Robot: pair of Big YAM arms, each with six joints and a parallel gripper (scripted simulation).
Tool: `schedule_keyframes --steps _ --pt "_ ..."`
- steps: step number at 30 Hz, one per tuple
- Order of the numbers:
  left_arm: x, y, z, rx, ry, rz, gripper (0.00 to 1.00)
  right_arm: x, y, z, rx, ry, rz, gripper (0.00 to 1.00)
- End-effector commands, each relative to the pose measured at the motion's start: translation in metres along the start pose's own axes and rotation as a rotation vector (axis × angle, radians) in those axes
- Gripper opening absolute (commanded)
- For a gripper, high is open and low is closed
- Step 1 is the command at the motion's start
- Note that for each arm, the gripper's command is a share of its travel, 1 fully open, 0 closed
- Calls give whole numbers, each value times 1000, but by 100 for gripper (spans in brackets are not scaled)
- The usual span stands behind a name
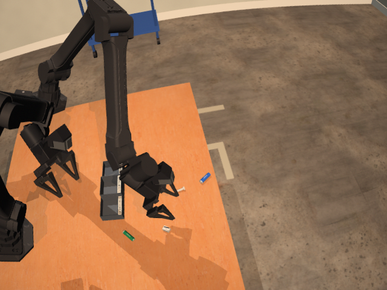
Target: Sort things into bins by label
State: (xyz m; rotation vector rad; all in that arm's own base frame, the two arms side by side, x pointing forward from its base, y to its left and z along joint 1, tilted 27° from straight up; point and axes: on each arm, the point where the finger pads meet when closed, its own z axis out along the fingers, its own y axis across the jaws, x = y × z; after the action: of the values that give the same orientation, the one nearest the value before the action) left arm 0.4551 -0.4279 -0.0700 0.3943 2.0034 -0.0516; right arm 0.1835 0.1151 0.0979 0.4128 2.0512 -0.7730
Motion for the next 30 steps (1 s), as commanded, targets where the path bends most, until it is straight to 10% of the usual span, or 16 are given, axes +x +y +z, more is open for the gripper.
schedule_keyframes --steps 1,30 --pt "-5 -3 -1 4 -8 -4 100 -1 1 -1 -4 1 3 100" --pt "-24 -7 -23 5 -8 -4 100 -1 1 -1 -4 1 3 100"
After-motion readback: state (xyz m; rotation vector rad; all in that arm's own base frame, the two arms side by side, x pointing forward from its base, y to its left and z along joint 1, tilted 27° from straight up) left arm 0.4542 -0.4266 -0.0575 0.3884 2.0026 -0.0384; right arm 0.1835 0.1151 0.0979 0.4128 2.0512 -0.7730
